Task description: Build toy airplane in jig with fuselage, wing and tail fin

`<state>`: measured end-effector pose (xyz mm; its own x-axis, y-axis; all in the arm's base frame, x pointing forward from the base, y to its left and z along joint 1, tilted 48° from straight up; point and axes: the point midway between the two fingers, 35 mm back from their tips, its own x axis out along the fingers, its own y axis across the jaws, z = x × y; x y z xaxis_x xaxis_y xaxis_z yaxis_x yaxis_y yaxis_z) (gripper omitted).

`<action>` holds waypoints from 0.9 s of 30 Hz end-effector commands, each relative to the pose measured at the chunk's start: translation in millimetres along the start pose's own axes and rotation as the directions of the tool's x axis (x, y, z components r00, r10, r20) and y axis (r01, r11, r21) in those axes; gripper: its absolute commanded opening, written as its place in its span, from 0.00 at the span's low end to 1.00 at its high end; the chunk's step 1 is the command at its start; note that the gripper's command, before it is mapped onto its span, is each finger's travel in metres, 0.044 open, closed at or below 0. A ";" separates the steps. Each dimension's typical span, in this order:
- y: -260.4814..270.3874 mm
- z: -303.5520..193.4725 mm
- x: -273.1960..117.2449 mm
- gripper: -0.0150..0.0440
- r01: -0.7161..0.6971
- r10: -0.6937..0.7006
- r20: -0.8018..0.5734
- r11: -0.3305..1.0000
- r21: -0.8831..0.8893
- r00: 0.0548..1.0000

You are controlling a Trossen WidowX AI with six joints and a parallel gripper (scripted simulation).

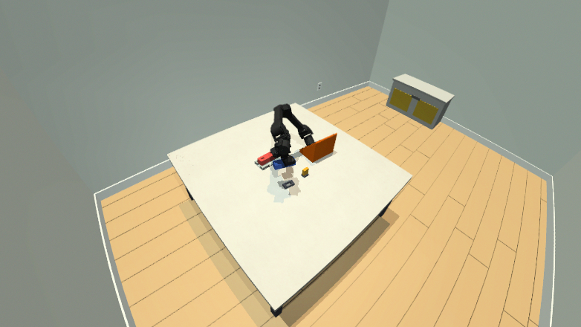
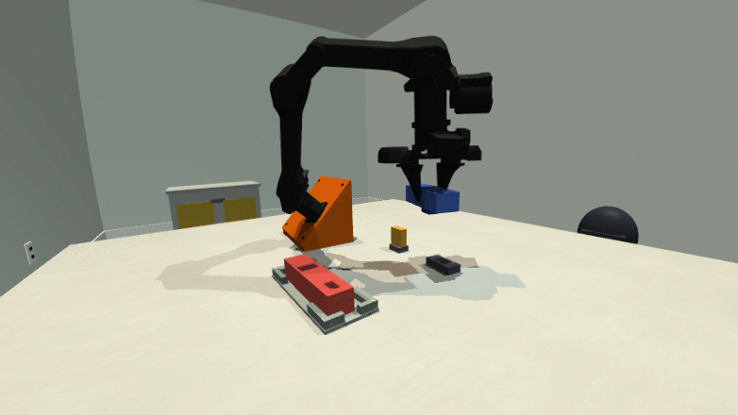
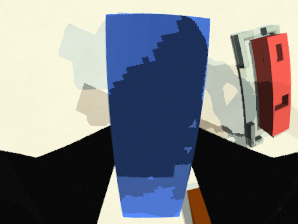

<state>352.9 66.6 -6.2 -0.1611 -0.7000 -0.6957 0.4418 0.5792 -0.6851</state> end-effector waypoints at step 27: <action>-95.3 22.6 8.2 0.25 -0.015 0.016 0.002 0.898 0.441 1.000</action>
<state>333.0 3.6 51.0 -0.1583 -0.6930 -0.7034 0.7552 0.3740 -0.5384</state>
